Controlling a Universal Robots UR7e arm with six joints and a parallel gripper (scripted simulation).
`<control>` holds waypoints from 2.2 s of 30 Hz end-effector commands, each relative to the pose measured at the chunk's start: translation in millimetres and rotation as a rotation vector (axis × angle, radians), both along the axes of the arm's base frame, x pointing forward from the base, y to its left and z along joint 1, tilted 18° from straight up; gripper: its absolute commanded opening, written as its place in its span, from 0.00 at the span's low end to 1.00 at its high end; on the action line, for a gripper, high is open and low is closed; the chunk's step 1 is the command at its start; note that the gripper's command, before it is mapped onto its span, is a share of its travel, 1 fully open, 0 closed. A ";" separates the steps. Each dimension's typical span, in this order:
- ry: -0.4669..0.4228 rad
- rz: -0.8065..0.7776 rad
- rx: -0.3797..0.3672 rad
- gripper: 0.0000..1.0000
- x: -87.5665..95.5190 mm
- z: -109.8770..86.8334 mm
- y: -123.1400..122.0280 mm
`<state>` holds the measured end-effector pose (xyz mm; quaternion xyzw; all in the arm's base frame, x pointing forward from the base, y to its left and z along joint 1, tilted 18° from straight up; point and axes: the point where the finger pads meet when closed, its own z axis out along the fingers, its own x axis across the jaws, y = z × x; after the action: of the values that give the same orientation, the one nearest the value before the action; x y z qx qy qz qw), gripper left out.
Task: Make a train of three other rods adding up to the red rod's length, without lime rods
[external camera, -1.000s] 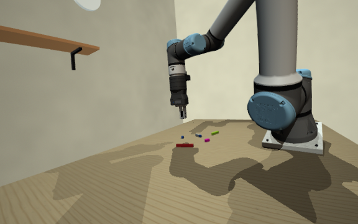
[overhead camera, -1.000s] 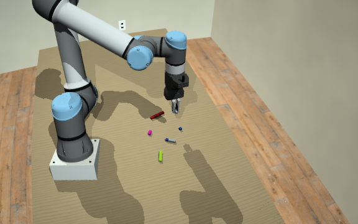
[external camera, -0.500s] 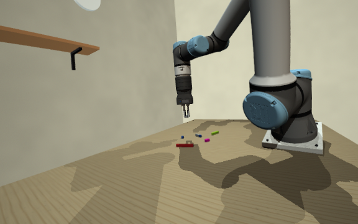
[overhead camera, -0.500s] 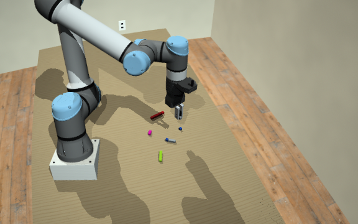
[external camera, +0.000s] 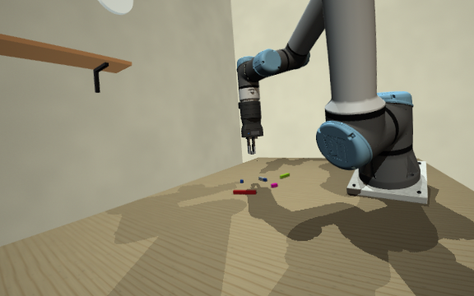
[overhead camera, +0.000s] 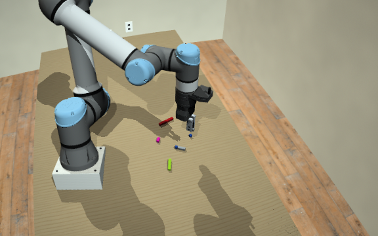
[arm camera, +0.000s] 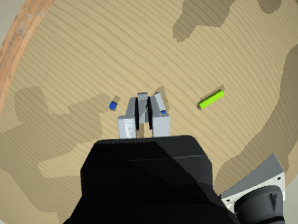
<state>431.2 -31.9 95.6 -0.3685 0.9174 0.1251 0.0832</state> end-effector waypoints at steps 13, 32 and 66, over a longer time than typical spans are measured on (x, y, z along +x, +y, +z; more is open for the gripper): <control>-0.078 0.263 -0.011 0.24 -5.6 -7.7 -18.1; -0.086 0.285 -0.013 0.24 -5.2 -7.1 -19.3; -0.085 0.286 -0.011 0.24 -1.2 -85.9 5.4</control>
<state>428.5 -31.1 25.1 -0.5013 0.8516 0.1167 0.0999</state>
